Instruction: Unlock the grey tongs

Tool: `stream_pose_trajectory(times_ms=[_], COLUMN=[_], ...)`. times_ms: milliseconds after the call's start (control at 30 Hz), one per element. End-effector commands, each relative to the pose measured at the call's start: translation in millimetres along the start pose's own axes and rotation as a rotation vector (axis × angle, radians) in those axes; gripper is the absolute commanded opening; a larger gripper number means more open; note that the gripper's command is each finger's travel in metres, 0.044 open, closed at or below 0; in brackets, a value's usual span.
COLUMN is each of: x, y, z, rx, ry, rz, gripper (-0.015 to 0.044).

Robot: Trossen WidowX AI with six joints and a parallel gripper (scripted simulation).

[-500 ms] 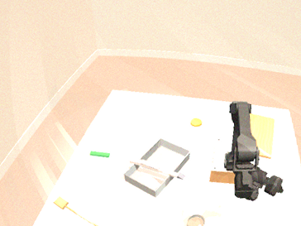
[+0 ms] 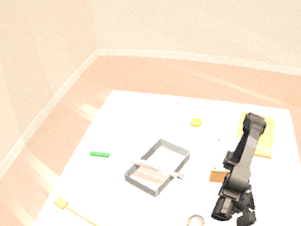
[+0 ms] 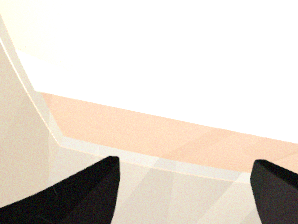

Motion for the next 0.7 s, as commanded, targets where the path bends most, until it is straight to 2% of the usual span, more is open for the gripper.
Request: stream_pose_trajectory(times_ms=[0, 200, 367, 500, 667], x=[-10.2, -43.0, -97.2, -152.9, -232.1], y=[0.3, 17.2, 49.9, 84.0, 127.3], z=[43.7, 124.7, 187.4, 222.4, 238.7], rx=[-0.1, -0.227, -0.318, -0.349, -0.345], ry=[-0.226, -0.703, -1.162, -1.537, -1.947], rz=[-0.008, 0.041, 0.141, 0.282, 0.515], gripper=[0.026, 0.026, 0.026, 0.026, 0.026])
Point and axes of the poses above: the point midway between the two fingers, 35 mm back from their tips, its own y axis back along the fingers, its own x axis across the jaws, z = x × y, the point moved 3 cm from there along y, back along the fingers, and after that the axes turned 14 degrees about y, right-handed, at the moved point
